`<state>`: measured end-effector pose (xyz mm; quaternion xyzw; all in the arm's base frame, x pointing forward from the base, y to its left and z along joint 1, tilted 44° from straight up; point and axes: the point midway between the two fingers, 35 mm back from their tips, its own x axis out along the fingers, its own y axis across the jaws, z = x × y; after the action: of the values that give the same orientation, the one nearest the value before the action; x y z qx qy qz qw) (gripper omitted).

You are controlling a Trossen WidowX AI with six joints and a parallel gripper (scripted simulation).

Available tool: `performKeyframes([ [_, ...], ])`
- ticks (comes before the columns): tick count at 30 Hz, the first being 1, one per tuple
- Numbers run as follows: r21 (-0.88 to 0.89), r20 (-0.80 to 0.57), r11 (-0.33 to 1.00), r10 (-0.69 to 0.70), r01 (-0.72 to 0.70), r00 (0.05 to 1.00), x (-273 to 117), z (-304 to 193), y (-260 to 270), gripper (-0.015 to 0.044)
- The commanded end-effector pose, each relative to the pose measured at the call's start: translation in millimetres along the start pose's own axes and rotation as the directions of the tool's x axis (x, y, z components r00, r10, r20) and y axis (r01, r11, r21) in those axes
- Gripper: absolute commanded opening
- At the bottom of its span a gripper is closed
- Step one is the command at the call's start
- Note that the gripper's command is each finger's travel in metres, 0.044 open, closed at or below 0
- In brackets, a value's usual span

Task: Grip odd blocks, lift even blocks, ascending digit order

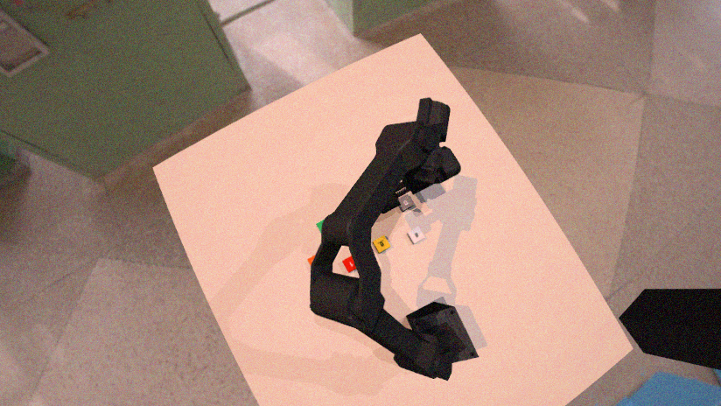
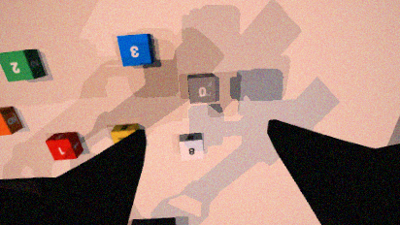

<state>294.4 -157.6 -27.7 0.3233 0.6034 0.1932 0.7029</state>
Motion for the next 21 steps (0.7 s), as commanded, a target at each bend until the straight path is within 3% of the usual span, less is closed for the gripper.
performKeyframes([
  [1, -0.024, 0.000, 1.000, -0.007, 0.007, 1.000, -0.1, 0.8, 1.6, 0.0400],
  [18, -0.024, 0.000, 1.000, -0.007, 0.007, 1.000, -0.1, 0.8, 1.6, 0.0400],
  [21, -0.024, 0.001, 1.000, -0.008, 0.008, 1.000, 30.6, 3.0, 0.2, 0.0400],
])
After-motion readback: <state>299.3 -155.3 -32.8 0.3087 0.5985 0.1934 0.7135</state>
